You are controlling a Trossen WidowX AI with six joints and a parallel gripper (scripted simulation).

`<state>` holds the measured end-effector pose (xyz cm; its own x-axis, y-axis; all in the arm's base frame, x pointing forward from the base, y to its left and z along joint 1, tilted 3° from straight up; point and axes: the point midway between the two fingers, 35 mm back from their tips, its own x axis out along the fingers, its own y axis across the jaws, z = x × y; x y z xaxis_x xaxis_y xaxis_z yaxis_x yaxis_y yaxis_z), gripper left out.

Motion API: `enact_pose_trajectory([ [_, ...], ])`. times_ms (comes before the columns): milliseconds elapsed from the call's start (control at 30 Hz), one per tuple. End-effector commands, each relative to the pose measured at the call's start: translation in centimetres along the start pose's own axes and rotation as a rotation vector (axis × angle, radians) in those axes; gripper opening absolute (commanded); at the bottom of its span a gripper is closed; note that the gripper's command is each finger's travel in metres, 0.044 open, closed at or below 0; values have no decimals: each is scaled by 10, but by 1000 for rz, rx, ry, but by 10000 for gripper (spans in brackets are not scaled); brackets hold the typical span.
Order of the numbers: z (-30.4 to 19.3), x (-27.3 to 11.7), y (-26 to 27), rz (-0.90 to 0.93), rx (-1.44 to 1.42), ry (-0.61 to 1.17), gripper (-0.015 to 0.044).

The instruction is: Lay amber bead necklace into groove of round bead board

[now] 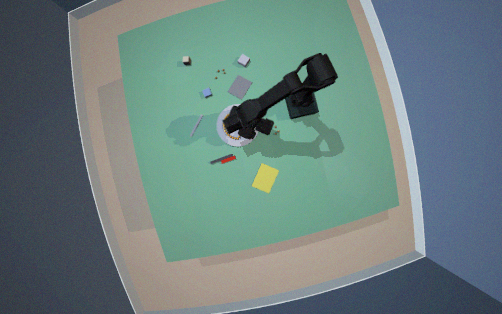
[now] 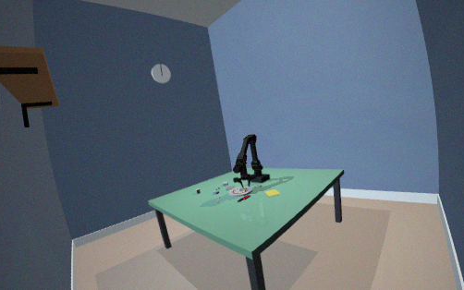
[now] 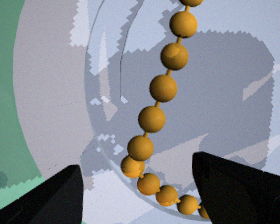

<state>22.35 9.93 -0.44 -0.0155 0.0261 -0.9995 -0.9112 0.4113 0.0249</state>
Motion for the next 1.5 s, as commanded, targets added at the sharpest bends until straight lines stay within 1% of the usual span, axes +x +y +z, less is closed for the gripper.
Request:
enact_pose_trajectory([
  [0,0,0,0,-1,0,-1,315],
  [167,-1,-2,1,4,1,4,440],
  [800,-1,-6,1,9,6,3,440],
  [867,1,-10,0,9,53,3,387],
  [967,8,-29,-2,8,270,3,309],
  [1033,10,-38,-2,8,365,3,256],
  [1200,11,-39,-3,8,377,3,125],
  [1467,10,-22,-2,8,377,3,120],
])
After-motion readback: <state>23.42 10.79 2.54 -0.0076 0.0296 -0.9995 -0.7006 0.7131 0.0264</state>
